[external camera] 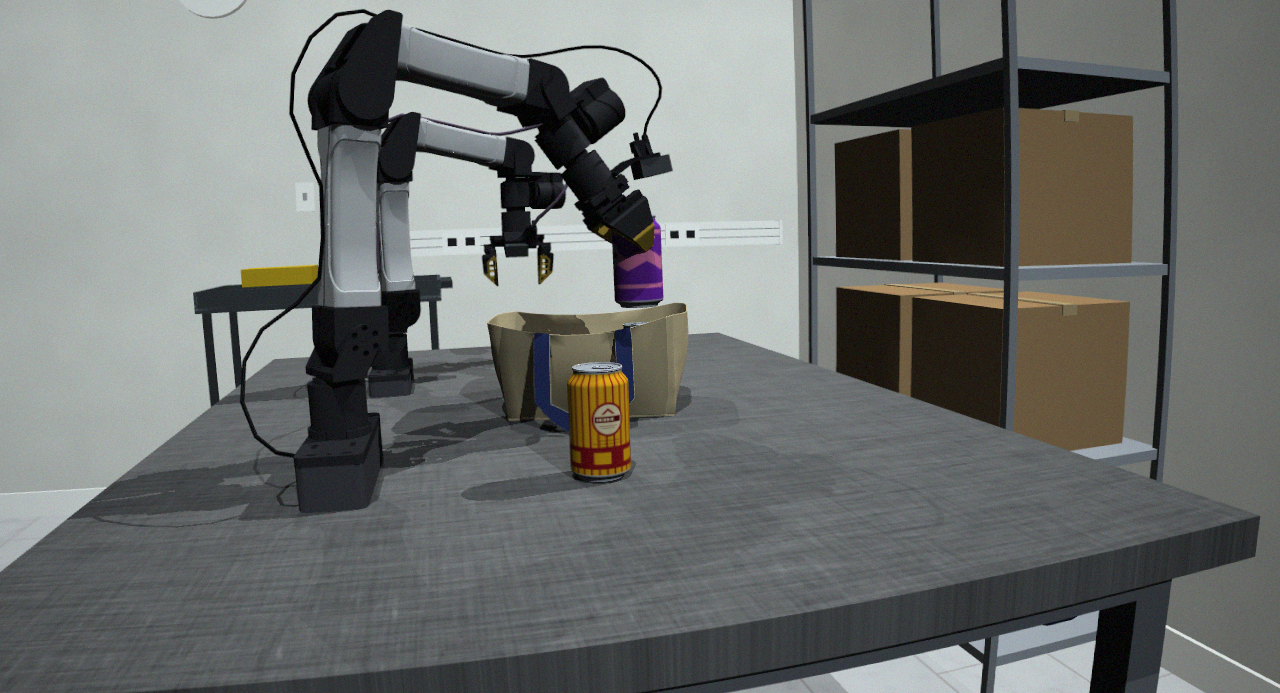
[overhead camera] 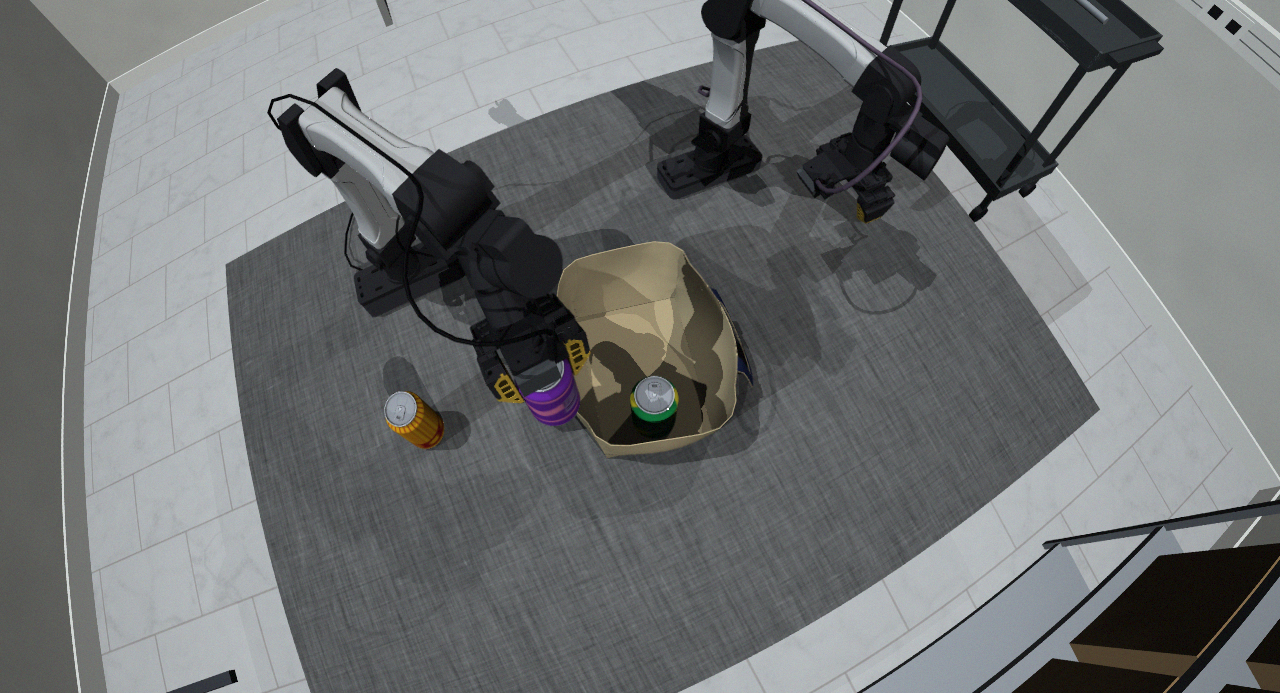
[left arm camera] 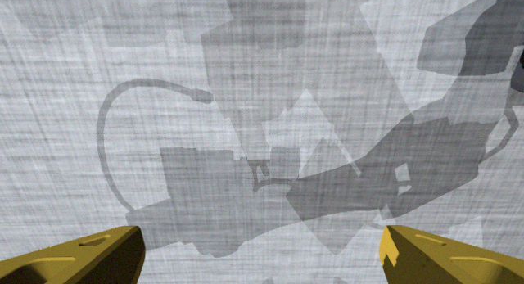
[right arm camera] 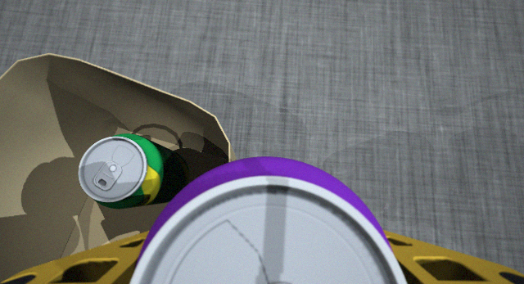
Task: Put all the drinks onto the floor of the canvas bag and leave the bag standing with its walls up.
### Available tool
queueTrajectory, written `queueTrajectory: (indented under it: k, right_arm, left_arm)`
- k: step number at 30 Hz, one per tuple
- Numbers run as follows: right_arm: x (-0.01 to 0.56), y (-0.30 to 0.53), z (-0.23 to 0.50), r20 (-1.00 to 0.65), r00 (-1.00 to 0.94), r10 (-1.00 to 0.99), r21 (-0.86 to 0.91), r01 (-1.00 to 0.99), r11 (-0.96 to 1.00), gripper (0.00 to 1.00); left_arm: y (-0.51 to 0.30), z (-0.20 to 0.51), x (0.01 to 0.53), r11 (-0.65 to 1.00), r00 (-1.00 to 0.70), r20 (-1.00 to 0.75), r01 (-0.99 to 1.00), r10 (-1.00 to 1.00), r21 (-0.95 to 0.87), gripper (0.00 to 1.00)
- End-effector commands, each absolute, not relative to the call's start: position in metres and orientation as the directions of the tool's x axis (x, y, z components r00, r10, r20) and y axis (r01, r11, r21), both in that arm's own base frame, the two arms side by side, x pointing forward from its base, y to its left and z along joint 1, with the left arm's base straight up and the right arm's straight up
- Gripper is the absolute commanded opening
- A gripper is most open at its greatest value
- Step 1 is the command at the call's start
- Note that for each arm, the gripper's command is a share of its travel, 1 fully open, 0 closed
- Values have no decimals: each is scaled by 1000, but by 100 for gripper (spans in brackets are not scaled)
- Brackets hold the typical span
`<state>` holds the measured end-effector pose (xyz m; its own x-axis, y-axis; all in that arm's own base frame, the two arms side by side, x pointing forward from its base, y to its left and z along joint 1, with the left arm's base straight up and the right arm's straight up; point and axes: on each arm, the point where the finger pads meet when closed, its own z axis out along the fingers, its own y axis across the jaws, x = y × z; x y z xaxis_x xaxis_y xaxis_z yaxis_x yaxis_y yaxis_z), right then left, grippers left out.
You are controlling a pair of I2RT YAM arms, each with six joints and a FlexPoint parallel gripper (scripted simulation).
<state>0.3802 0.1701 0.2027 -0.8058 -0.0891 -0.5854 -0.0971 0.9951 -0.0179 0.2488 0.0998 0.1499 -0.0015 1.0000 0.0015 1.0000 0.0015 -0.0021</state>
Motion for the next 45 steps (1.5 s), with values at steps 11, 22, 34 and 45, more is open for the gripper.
queueTrajectory:
  k: [11, 22, 34, 45]
  right_arm:
    - [384, 212, 241, -677, -736, -20, 28, -53, 998, 67]
    - [372, 239, 238, -667, -745, -21, 31, -55, 998, 67]
    - [372, 237, 258, -699, -715, -12, 61, -76, 995, 67]
    - [361, 252, 236, -654, -756, -36, 17, -62, 998, 67]
  left_arm:
    - [100, 152, 255, 1, -1, 14, 1000, 1000, 14, 86]
    - [100, 152, 255, 1, -1, 14, 1000, 1000, 14, 86]
    - [100, 152, 255, 1, -1, 14, 1000, 1000, 14, 86]
    - [100, 152, 255, 1, -1, 14, 1000, 1000, 14, 86]
